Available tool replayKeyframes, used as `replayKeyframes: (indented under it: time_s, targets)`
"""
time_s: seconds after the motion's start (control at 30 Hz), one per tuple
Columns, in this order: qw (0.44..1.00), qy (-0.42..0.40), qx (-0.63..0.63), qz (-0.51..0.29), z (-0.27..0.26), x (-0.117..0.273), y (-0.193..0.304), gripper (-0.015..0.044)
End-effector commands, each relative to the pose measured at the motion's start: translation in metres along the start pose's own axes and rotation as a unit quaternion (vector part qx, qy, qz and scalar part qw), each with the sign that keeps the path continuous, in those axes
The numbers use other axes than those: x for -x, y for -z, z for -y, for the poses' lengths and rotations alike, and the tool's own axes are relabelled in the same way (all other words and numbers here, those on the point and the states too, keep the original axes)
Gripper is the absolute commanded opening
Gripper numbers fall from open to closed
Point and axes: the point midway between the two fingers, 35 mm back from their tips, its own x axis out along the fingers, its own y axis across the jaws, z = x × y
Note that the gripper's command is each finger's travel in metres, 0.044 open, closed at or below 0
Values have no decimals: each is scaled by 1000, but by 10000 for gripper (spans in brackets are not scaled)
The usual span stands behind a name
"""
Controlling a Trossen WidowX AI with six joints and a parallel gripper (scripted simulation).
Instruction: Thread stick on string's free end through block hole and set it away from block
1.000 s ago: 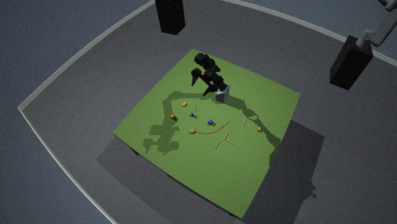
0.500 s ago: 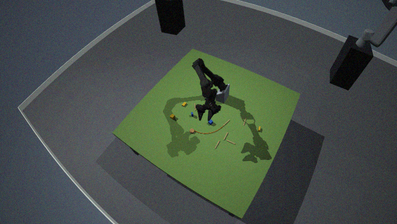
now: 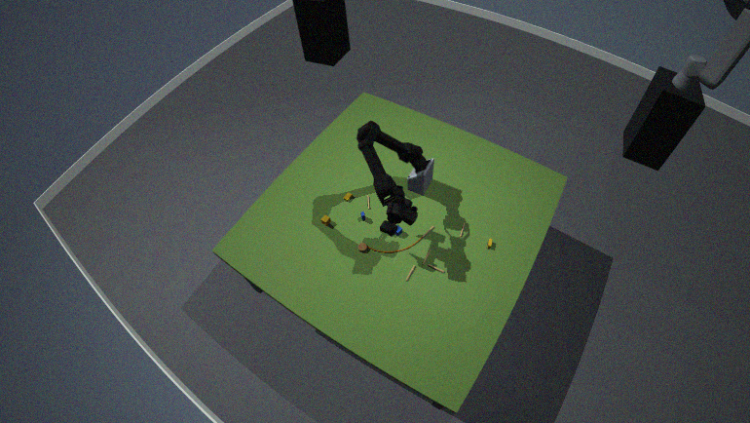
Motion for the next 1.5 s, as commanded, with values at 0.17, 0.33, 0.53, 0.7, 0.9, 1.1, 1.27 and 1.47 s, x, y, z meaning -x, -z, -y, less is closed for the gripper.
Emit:
replayKeyframes:
  time_s: [0.17, 0.33, 0.53, 0.7, 0.9, 1.1, 1.27, 1.47]
  targets:
    - [998, -62, 21, -4, -30, -16, 7, 440]
    - [998, -62, 21, -4, -30, -16, 7, 440]
    - [998, -59, 22, -6, -29, -16, 7, 440]
    - [998, -59, 22, -6, -29, -16, 7, 309]
    - [998, -59, 22, -6, -29, -16, 7, 239]
    - [998, -59, 22, -6, -29, -16, 7, 239]
    - [998, -59, 23, -6, -29, -16, 7, 160]
    - [998, -59, 23, -6, -29, -16, 7, 3]
